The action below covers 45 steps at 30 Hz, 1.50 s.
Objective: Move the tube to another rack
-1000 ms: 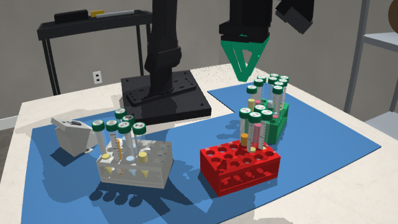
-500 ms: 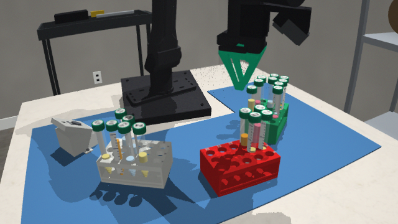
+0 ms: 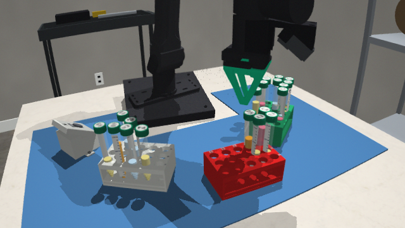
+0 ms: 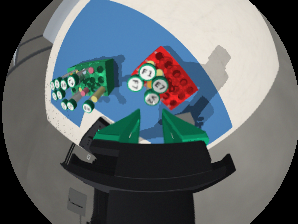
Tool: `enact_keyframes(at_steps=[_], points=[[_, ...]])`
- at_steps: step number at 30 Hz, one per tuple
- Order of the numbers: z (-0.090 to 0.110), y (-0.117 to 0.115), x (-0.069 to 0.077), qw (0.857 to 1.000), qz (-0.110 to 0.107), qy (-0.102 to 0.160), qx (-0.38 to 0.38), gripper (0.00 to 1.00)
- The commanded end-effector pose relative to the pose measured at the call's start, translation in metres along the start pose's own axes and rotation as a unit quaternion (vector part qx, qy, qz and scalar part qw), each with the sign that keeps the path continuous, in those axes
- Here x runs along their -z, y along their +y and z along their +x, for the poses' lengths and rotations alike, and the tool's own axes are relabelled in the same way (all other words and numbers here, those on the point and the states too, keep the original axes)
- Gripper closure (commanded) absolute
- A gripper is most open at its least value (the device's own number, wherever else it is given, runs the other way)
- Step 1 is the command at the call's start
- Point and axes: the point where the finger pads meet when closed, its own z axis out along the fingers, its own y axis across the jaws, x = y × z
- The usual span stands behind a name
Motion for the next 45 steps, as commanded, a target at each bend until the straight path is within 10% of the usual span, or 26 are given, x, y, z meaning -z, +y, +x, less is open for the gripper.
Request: enact_keyframes(at_steps=[1,45], points=[[-0.007,-0.004,0.001,1.0,0.01,-0.017,-0.001,0.7],[-0.005,-0.003,-0.018,1.0,0.01,-0.017,-0.001,0.7]])
